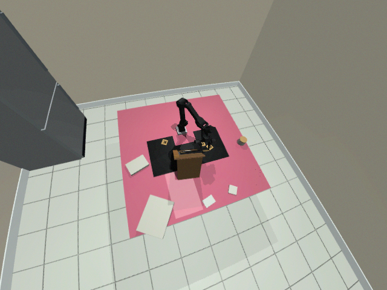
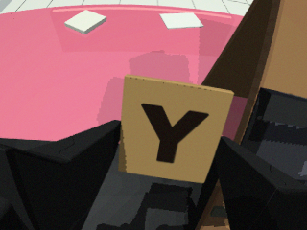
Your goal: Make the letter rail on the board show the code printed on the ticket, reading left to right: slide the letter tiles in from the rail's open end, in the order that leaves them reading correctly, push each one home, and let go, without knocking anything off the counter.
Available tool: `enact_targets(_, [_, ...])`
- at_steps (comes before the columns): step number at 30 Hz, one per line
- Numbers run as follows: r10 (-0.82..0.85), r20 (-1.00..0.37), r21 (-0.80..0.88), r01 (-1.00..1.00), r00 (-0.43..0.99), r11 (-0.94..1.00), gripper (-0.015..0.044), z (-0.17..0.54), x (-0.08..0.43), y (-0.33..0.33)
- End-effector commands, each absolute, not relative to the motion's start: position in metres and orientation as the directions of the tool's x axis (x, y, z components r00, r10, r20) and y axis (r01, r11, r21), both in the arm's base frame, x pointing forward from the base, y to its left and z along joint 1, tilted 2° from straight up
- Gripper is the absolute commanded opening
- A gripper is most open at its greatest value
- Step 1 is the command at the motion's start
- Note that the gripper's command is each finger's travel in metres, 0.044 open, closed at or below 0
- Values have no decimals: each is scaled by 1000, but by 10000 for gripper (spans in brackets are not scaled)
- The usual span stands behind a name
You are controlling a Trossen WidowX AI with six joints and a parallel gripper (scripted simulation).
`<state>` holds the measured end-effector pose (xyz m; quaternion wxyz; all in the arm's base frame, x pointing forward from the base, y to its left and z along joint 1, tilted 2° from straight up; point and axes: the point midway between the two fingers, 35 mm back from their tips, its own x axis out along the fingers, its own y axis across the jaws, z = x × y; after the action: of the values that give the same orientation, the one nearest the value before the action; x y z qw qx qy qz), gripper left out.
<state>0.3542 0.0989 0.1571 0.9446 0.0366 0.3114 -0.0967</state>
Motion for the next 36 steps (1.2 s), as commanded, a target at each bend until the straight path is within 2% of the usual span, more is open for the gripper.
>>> enact_targets(1, [-154, -592, 13, 201, 791, 979, 0, 159, 354, 97])
enact_targets(36, [-155, -592, 12, 201, 791, 979, 0, 158, 350, 80])
